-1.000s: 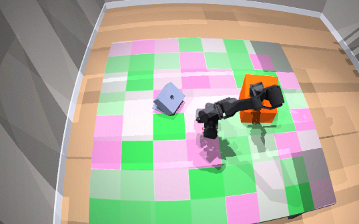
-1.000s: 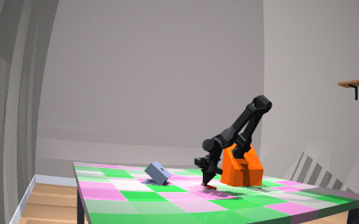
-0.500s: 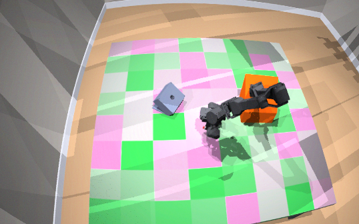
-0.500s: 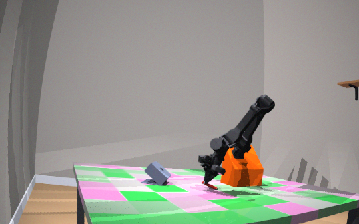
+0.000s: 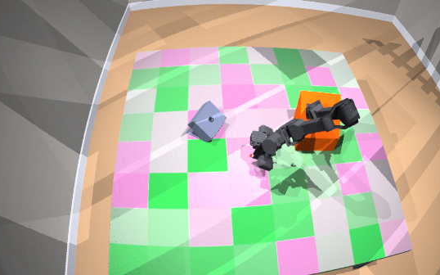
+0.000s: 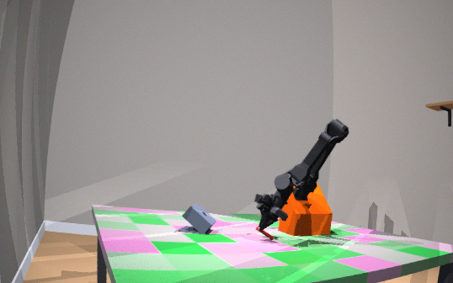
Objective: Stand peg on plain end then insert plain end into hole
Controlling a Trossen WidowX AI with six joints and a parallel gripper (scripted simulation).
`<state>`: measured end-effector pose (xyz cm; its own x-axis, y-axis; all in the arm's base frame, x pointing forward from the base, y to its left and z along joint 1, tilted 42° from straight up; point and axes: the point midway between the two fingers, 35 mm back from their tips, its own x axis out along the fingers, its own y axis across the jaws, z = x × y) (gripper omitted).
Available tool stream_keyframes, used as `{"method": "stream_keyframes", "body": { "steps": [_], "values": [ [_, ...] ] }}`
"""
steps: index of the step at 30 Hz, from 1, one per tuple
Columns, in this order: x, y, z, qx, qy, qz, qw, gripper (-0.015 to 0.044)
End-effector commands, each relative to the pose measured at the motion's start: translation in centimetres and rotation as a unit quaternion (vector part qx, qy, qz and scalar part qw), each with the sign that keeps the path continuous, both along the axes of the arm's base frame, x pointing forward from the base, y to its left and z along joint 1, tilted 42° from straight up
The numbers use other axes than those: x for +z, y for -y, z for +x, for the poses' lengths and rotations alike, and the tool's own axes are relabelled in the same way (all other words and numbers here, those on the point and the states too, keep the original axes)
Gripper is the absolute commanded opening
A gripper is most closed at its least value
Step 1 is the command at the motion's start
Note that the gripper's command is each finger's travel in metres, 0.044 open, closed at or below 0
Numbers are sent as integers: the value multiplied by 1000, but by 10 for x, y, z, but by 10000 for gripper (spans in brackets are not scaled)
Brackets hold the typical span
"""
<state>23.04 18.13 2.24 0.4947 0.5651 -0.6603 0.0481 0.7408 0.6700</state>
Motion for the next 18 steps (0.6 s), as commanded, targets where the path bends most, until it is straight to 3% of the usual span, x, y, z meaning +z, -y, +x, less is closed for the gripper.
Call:
{"method": "stream_keyframes", "body": {
  "steps": [1,18],
  "values": [
    [1,1,-2,-14,13,-1,1000,49],
    [5,4,-13,-63,67,-4,996,49]
  ]
}}
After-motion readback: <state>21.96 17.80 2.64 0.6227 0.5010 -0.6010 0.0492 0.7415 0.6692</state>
